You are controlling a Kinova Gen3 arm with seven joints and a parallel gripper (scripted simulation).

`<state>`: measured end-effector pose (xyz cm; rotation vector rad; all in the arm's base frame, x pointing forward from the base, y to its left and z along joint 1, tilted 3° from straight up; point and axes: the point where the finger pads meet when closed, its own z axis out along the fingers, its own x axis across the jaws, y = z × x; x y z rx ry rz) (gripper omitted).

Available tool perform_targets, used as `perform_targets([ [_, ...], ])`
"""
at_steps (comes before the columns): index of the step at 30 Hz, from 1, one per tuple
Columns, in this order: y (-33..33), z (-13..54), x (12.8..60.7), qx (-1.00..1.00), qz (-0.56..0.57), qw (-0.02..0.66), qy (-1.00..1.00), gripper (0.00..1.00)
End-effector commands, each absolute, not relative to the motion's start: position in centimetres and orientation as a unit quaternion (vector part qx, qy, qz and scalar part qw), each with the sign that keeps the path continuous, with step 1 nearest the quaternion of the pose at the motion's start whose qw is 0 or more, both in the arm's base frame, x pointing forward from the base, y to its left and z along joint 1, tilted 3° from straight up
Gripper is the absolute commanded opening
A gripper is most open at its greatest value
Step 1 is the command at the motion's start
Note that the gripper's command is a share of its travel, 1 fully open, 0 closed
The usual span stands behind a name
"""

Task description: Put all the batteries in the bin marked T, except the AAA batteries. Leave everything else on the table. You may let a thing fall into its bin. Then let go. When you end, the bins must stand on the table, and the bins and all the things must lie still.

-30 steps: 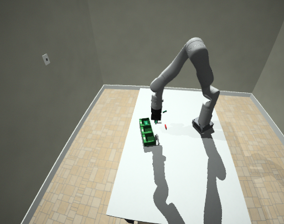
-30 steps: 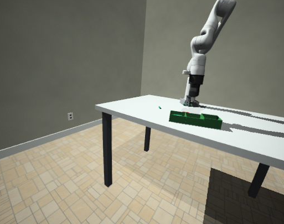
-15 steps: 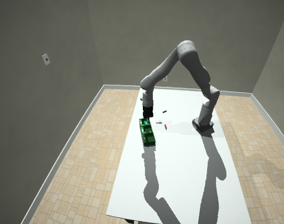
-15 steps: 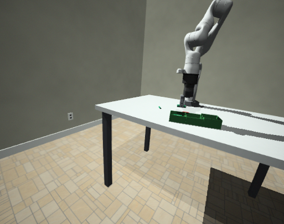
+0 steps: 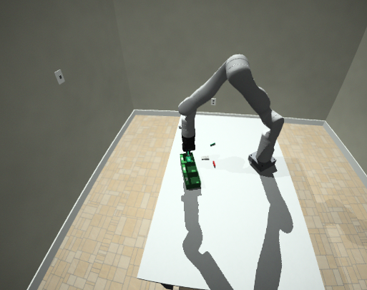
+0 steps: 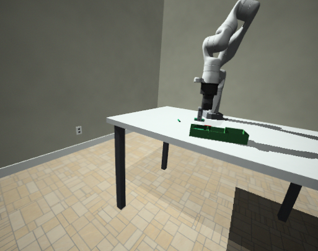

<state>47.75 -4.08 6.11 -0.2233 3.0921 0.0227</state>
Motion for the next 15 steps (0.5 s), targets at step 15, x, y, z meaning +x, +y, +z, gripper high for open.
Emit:
perform_targets([
  [15,-3.76,6.18,47.74,-0.072,0.007,0.021,0.997,0.31],
])
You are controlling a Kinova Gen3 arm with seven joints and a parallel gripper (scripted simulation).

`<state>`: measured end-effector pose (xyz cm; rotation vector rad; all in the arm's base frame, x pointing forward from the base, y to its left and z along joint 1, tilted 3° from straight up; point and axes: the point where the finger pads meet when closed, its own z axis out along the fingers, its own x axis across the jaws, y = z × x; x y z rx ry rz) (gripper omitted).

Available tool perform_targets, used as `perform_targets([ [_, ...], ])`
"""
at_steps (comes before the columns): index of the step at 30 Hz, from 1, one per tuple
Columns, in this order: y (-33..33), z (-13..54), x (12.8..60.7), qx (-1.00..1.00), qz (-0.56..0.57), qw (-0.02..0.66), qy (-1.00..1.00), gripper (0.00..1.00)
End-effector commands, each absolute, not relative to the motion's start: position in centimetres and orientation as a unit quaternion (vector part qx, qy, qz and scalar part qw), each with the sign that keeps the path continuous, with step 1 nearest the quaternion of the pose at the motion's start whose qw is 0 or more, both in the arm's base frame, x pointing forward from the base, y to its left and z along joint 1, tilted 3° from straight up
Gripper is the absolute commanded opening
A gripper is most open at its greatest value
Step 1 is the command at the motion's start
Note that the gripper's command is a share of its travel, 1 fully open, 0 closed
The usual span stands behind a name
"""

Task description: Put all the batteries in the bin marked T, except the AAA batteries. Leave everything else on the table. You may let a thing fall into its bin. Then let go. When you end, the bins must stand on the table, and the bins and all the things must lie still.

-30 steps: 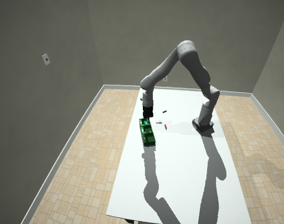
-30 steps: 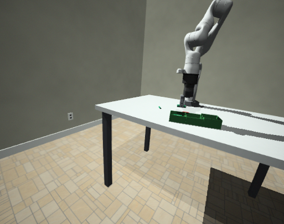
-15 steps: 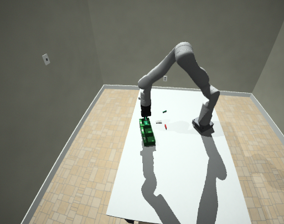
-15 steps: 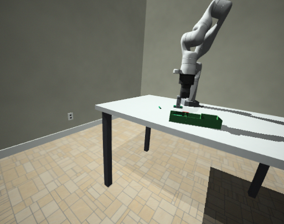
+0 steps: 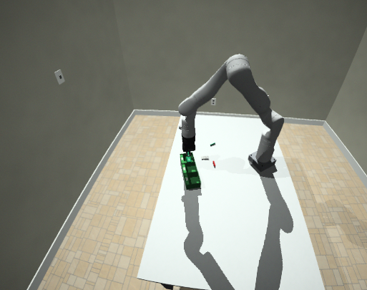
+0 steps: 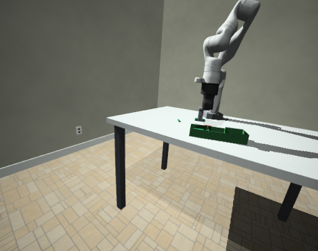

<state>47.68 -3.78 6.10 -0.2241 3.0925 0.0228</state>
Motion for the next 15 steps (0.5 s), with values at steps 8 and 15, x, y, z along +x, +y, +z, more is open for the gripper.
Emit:
perform_targets([
  [8,-3.7,5.6,47.8,-0.072,0.007,0.021,0.997,0.31],
  [15,-3.7,4.6,47.8,-0.072,0.007,0.021,0.997,0.31],
])
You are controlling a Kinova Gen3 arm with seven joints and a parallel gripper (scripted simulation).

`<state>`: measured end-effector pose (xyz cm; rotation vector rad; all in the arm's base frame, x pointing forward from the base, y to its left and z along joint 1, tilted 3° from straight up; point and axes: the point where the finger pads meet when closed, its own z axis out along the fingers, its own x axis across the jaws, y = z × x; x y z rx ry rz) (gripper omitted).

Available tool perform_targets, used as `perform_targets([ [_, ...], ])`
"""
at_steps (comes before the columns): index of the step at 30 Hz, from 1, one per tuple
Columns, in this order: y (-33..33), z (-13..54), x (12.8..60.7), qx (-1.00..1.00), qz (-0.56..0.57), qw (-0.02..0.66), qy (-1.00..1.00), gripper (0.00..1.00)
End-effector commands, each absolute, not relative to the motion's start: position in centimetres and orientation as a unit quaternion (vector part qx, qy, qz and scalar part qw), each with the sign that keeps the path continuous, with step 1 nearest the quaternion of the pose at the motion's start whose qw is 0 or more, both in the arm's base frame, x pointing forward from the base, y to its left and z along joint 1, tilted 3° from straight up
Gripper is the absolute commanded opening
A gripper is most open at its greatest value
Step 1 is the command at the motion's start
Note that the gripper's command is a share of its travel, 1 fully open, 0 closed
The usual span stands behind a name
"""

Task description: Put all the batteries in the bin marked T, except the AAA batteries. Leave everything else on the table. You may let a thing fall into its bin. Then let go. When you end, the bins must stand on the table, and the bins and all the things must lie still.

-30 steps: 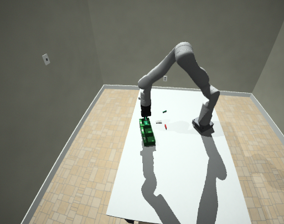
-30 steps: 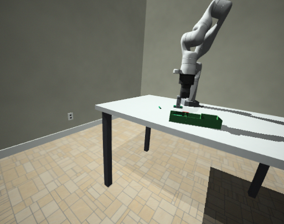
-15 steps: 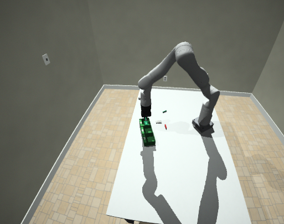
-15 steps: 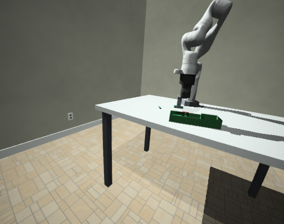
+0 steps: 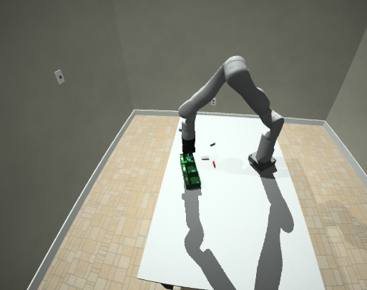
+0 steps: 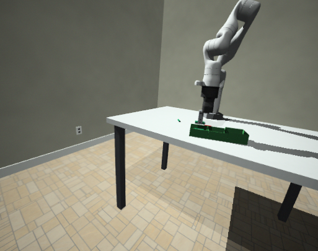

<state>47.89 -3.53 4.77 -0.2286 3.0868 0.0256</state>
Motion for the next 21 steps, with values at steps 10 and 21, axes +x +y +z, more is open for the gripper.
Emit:
perform_targets([
  [10,-3.7,2.8,47.8,-0.072,0.007,0.021,0.997,0.31],
  [21,-3.8,2.8,47.8,-0.072,0.007,0.021,0.997,0.31],
])
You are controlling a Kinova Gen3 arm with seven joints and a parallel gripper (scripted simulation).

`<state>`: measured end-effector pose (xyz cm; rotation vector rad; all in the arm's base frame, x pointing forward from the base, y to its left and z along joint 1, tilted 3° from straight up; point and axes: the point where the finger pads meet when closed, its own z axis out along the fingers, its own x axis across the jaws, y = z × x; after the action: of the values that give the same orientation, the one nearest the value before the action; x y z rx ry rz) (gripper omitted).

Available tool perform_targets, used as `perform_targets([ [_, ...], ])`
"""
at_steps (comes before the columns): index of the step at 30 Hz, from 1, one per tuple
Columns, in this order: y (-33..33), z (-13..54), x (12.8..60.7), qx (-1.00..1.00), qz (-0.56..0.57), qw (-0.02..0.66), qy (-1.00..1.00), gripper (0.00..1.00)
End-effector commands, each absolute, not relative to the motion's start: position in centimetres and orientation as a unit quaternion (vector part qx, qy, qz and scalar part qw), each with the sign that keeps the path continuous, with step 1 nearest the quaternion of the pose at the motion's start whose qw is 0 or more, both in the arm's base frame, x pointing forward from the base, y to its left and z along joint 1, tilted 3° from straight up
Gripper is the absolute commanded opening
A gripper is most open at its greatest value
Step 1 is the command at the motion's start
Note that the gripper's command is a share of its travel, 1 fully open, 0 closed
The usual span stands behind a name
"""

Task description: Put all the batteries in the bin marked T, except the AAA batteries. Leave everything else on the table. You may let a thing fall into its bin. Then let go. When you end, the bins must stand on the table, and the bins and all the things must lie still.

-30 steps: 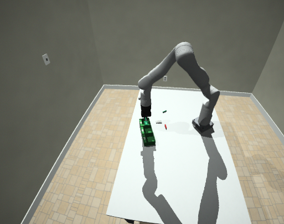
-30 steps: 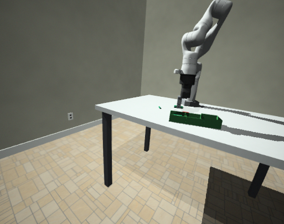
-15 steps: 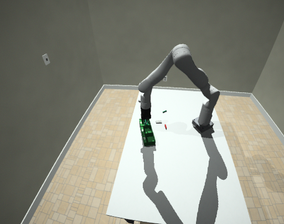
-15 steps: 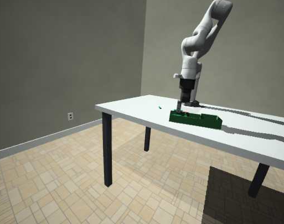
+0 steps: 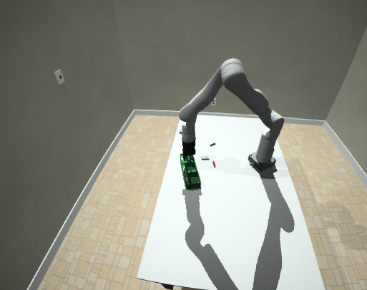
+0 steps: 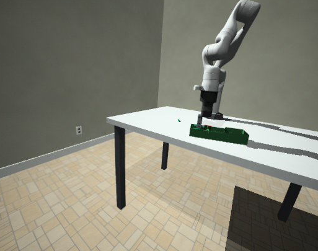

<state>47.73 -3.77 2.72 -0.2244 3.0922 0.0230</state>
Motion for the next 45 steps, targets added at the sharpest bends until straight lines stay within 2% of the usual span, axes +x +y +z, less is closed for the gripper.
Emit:
perform_targets([
  [1,-3.8,2.8,47.8,-0.072,0.007,0.021,0.997,0.31],
  [3,-3.7,2.8,47.8,-0.072,0.007,0.021,0.997,0.31],
  [4,-3.7,2.8,47.8,-0.072,0.007,0.021,0.997,0.60],
  [45,-3.8,5.7,47.7,-0.072,0.007,0.021,0.997,0.60],
])
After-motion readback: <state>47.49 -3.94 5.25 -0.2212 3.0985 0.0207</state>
